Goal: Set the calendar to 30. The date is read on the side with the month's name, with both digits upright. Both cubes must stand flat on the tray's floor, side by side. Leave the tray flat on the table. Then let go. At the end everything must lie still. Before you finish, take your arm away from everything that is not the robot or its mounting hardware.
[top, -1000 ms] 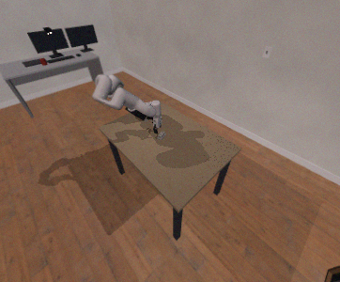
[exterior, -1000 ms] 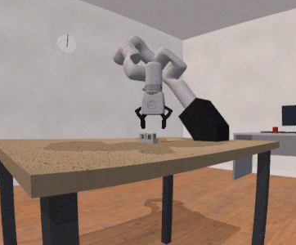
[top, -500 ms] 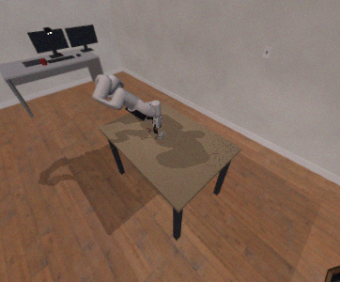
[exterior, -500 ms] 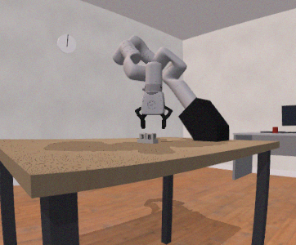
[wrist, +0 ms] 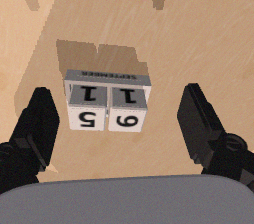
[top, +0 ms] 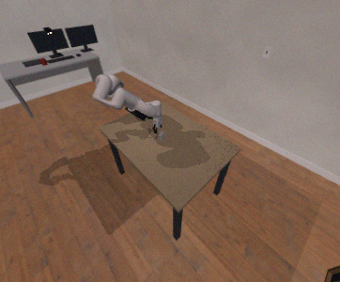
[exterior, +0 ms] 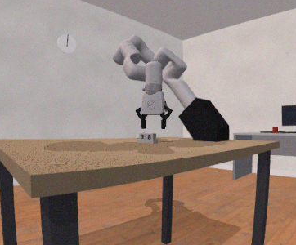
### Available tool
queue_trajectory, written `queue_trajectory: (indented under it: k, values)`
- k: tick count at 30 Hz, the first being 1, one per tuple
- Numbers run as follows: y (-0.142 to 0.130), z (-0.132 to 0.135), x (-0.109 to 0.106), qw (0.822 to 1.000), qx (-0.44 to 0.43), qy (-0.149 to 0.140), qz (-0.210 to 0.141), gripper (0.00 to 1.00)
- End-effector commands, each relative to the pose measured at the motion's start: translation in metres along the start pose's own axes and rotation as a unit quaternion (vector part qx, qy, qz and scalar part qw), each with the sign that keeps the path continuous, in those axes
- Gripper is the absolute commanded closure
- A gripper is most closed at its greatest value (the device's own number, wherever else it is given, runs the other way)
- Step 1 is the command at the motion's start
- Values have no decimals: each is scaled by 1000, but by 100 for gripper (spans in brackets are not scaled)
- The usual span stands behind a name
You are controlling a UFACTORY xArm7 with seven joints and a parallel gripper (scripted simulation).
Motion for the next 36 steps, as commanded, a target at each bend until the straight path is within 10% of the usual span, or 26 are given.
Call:
queue_trajectory:
  k: [1, 36]
  values:
    - [-2, 1, -1, 999, 49, 2, -3, 0]
    - [-36, 16, -1, 943, 334, 1, -3, 0]
Point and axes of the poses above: the point where the finger pads meet when closed, its own x axis out along the fingers, its own z axis across the jaws, y = z × x, the point moved 7 cm from there along -x, back along the fingers, and after that the axes turned 9 degrees about -x, right-handed, at the moved point
